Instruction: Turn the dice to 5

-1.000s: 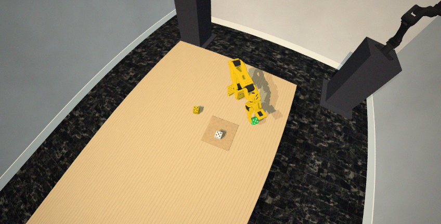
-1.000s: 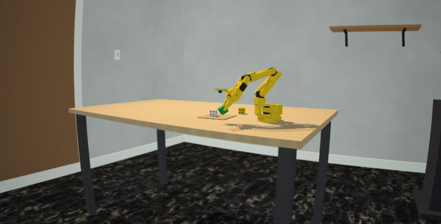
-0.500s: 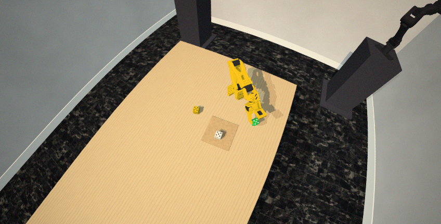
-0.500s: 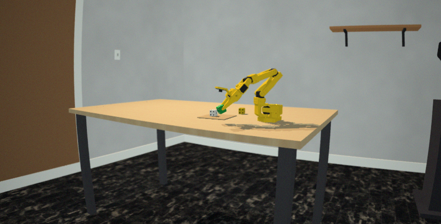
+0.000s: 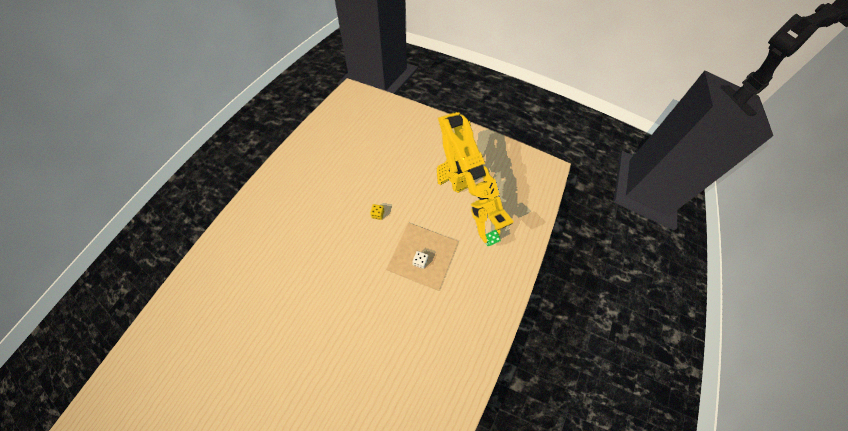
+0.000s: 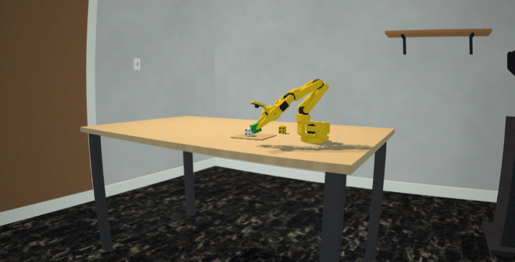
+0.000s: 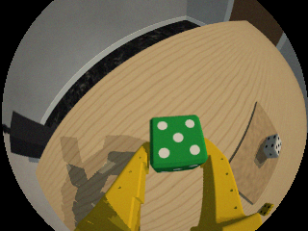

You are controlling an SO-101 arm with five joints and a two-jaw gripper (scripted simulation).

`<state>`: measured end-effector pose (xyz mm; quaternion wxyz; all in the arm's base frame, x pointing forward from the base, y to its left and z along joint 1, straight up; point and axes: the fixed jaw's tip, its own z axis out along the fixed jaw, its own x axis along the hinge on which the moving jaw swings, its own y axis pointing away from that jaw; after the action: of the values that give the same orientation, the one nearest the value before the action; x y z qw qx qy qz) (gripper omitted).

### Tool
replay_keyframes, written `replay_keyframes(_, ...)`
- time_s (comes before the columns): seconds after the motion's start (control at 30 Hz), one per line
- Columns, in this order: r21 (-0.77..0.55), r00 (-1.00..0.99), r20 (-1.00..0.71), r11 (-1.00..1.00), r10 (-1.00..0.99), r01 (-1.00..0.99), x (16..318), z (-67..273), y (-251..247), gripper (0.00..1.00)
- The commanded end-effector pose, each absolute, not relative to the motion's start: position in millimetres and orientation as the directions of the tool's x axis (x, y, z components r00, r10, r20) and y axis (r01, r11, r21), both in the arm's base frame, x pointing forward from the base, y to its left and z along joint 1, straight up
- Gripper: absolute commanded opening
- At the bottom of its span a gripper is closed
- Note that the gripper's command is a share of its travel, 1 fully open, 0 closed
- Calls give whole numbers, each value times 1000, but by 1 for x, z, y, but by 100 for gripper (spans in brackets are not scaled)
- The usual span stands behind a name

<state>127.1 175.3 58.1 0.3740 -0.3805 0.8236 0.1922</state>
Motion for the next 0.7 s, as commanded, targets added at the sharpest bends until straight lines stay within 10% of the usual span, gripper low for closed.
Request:
replay_keyframes(0.0,26,-382,-818,636,-430,-771,135,63,182,0)
replay_keyframes(0.67,21,-249,-930,635,-272,-773,142,66,188,0)
